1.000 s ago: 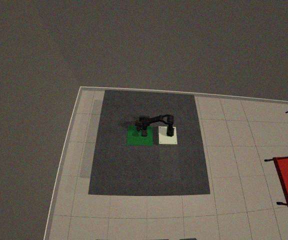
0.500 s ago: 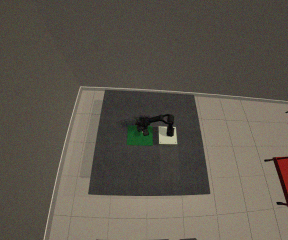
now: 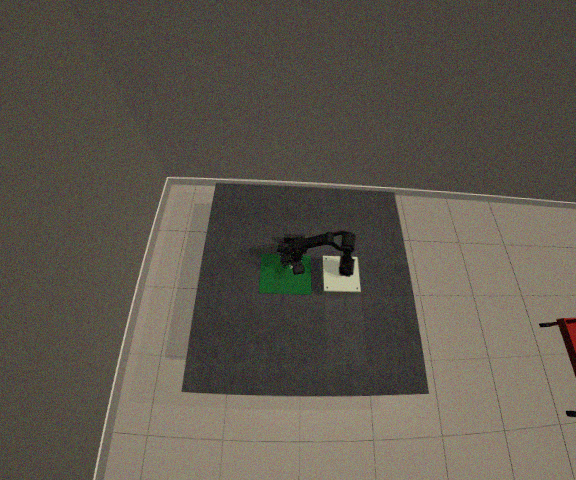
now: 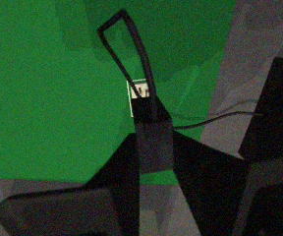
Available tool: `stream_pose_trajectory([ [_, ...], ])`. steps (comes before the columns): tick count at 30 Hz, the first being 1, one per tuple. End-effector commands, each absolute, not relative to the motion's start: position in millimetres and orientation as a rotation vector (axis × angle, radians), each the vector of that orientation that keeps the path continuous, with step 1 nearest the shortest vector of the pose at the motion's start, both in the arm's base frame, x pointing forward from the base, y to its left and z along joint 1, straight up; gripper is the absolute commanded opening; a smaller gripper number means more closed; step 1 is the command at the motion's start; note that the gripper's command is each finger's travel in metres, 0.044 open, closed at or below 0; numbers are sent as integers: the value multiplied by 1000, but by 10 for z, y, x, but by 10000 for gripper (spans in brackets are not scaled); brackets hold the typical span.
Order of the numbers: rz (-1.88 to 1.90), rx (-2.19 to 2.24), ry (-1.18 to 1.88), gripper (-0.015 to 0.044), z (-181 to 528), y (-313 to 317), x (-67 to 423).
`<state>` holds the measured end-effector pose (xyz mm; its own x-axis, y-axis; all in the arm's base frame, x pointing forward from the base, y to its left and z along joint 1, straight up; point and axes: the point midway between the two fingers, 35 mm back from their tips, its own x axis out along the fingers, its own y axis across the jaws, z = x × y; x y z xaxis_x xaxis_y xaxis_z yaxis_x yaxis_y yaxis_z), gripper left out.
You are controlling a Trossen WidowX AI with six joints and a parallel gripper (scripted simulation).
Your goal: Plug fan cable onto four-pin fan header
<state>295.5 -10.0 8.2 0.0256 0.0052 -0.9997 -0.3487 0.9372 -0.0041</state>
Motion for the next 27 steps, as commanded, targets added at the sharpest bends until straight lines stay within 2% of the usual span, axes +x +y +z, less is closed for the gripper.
stream_pose_trajectory([
  [1,278,-287,1525,0,82,-109,2954],
  [6,277,-286,1525,0,-140,-111,2955],
  [27,277,-285,1526,0,-155,-112,2956],
])
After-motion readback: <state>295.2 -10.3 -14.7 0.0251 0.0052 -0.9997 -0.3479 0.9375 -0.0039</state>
